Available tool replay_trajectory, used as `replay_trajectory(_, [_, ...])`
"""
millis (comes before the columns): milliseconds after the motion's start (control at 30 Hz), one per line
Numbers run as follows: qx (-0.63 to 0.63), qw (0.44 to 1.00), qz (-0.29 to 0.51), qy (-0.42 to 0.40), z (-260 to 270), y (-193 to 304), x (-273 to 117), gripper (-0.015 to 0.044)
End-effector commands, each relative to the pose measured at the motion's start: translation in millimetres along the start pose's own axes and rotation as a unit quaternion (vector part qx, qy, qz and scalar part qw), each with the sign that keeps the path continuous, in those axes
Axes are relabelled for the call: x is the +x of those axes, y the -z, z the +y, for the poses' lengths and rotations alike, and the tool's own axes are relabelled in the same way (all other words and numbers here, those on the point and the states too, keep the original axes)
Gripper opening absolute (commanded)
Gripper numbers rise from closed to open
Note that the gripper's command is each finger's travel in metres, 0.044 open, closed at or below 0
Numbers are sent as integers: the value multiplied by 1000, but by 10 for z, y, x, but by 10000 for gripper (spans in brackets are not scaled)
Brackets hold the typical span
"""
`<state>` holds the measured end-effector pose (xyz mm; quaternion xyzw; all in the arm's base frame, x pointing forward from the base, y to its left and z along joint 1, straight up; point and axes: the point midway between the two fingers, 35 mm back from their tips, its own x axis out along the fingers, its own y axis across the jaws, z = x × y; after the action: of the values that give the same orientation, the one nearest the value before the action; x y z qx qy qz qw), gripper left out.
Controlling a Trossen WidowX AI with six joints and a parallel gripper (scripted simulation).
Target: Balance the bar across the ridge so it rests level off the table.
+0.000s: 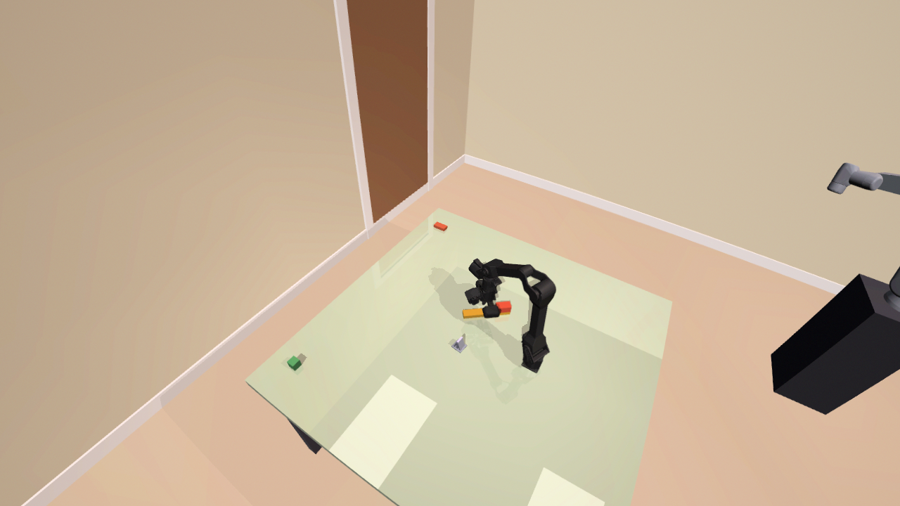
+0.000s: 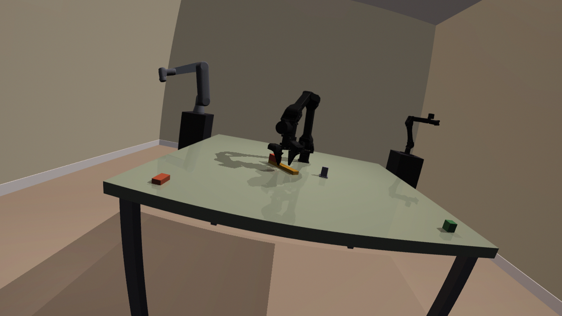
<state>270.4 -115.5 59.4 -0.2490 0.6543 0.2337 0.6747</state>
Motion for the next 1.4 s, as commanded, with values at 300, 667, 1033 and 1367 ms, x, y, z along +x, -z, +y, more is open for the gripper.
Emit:
replay_trajectory(300, [3,1000,3,-1,13,14,106,315])
replay_trajectory(667, [0,1000,1,-2,17,9,103,236])
replay_trajectory(1033, [0,1000,1,-2,14,8,87,65])
replay_trajectory(1367, [1,1000,1,-2,-19,-8,-160,0])
